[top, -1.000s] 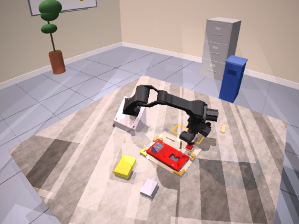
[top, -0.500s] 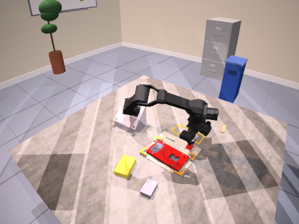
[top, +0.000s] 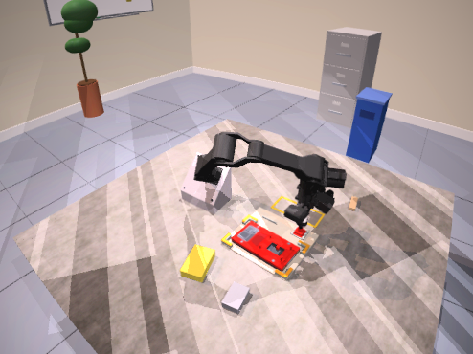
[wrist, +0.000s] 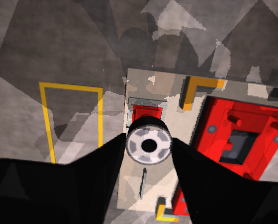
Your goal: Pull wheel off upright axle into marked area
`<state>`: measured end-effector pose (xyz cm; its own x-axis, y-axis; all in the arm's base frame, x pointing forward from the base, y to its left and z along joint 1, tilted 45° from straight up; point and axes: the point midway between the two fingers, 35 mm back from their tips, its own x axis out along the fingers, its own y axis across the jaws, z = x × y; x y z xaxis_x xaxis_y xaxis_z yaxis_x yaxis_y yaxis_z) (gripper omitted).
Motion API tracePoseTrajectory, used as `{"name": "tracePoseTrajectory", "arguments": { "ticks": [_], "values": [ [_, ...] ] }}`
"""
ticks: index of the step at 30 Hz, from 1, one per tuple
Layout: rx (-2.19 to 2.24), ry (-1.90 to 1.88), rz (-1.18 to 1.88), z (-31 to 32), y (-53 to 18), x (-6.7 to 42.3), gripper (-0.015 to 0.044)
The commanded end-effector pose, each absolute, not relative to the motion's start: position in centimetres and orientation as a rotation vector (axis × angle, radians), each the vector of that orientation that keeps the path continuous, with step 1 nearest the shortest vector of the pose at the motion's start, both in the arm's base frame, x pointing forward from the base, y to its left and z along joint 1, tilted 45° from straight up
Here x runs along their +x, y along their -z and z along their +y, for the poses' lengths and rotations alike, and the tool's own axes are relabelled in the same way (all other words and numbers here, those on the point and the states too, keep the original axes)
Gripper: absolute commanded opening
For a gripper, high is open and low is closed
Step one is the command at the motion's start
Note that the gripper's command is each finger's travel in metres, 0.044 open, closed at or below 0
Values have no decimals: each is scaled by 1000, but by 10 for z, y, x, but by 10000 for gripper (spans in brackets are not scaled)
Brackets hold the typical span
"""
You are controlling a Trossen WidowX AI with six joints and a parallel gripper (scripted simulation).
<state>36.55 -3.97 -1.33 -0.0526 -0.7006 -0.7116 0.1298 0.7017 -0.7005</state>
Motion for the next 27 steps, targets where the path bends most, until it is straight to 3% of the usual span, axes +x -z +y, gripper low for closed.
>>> {"name": "tracePoseTrajectory", "arguments": {
  "ticks": [1, 27],
  "values": [
    [-487, 722, 1476, -38, 12, 367, 0],
    [-489, 721, 1475, -32, 6, 367, 0]
  ]
}}
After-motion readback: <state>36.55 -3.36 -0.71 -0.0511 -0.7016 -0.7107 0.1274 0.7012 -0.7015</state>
